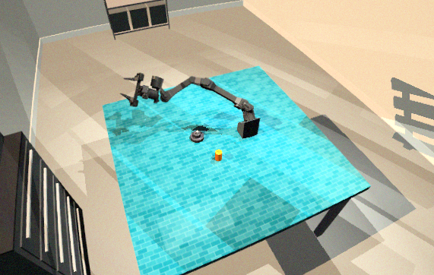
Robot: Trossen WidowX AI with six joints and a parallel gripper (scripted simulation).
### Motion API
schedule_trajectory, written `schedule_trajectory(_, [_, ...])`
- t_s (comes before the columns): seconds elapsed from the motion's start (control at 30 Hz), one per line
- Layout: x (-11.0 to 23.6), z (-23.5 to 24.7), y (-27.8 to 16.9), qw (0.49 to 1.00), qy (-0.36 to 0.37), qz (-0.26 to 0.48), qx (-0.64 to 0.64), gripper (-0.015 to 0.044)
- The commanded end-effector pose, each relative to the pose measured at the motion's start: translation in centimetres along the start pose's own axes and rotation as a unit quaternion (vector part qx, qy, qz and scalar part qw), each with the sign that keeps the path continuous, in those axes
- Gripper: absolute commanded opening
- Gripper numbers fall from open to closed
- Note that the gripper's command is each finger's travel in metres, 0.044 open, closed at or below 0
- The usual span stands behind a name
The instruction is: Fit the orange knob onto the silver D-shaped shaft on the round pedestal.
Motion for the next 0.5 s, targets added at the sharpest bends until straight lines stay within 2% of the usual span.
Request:
schedule_trajectory(0.0, [0.0,0.0,0.0,1.000,0.000,0.000,0.000,0.0426])
schedule_trajectory(0.1, [0.1,1.1,1.3,0.999,0.020,-0.015,-0.044,0.0440])
schedule_trajectory(0.27, [0.4,5.9,6.4,0.978,0.134,-0.015,-0.157,0.0440])
schedule_trajectory(0.47, [2.6,11.2,13.3,0.926,0.281,-0.001,-0.254,0.0440])
Point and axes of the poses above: the point midway between the two fingers, 35 mm back from their tips, its own x axis back along the fingers, its own z axis across the jaws, y = z × x, the point moved 3 cm from there along x, back along the fingers, and after that the axes turned 8 degrees about x, right-handed, at the moved point
